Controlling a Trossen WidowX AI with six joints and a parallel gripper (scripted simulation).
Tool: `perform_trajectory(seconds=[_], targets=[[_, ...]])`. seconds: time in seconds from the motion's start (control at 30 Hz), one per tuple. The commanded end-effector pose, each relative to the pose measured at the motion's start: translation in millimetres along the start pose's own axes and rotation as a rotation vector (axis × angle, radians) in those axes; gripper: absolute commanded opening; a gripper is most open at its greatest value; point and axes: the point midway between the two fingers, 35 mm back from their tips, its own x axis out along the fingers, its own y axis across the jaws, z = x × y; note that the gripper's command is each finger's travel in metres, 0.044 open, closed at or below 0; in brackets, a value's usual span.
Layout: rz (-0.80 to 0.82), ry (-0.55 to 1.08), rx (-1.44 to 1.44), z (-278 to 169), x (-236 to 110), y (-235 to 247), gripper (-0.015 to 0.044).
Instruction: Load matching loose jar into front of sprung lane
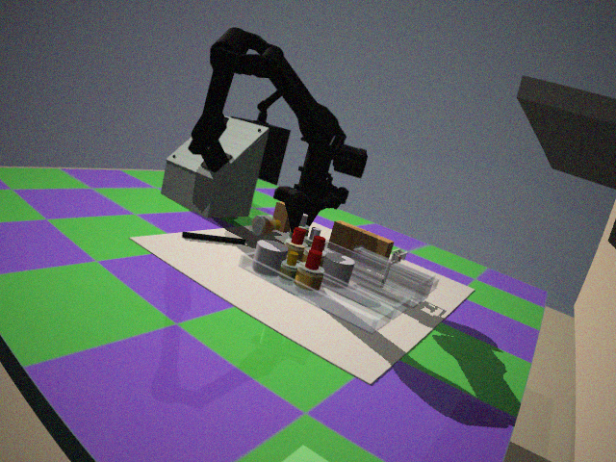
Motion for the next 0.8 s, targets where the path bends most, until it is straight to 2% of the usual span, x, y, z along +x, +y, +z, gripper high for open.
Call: perform_trajectory(seconds=[0.0, 0.77], targets=[[-0.002, -0.005, -0.001, 4.1, -0.7, -0.6, 0.0000], [-0.002, -0.005, 0.000, 14.1, -0.6, -0.7, 0.0000]])
